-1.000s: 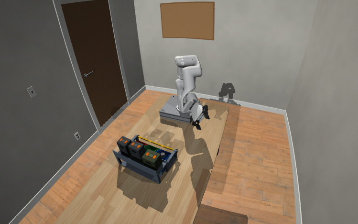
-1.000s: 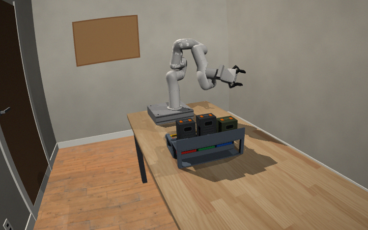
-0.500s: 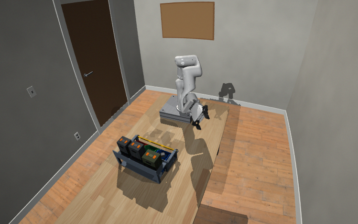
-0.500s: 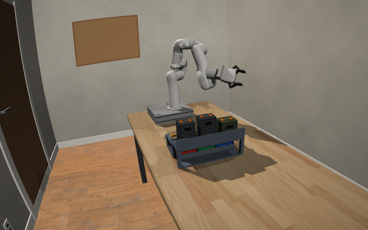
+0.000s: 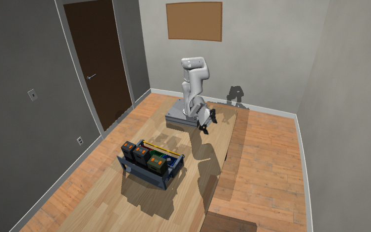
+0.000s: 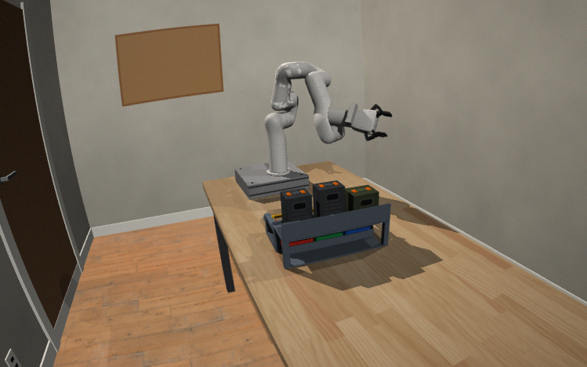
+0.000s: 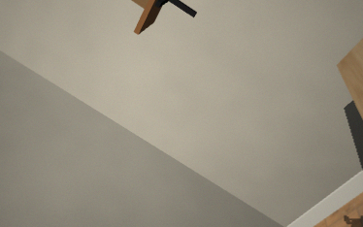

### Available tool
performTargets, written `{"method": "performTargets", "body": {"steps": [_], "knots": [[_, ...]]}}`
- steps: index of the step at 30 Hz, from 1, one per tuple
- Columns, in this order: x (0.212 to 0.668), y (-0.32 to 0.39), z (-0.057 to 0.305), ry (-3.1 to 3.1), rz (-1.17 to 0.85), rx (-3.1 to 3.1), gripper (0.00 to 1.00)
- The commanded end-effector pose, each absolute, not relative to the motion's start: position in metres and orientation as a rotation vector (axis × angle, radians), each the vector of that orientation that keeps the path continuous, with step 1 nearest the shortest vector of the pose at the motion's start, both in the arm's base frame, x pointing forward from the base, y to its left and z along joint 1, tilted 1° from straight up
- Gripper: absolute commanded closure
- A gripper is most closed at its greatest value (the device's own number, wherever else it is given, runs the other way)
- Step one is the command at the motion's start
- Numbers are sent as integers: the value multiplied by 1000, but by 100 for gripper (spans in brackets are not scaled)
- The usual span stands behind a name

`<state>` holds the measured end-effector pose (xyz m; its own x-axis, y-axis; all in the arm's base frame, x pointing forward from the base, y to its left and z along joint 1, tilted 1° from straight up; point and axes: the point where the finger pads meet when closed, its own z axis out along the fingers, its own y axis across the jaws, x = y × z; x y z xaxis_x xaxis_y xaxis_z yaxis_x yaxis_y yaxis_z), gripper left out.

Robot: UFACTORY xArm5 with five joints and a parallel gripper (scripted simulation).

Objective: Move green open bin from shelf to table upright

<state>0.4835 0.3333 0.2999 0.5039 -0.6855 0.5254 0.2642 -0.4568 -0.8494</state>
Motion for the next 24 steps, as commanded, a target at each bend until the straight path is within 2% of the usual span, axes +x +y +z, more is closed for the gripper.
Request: {"method": "performTargets", "body": {"steps": [1, 4, 16, 17, 24], "knots": [[484, 334, 301, 407, -1193, -1712, 0], [483, 334, 301, 479, -1256, -1710, 0], [483, 334, 301, 479, -1256, -1710, 0], [484, 334, 301, 382, -1172, -1712, 0], [483, 334, 301, 479, -1256, -1710, 0]]}}
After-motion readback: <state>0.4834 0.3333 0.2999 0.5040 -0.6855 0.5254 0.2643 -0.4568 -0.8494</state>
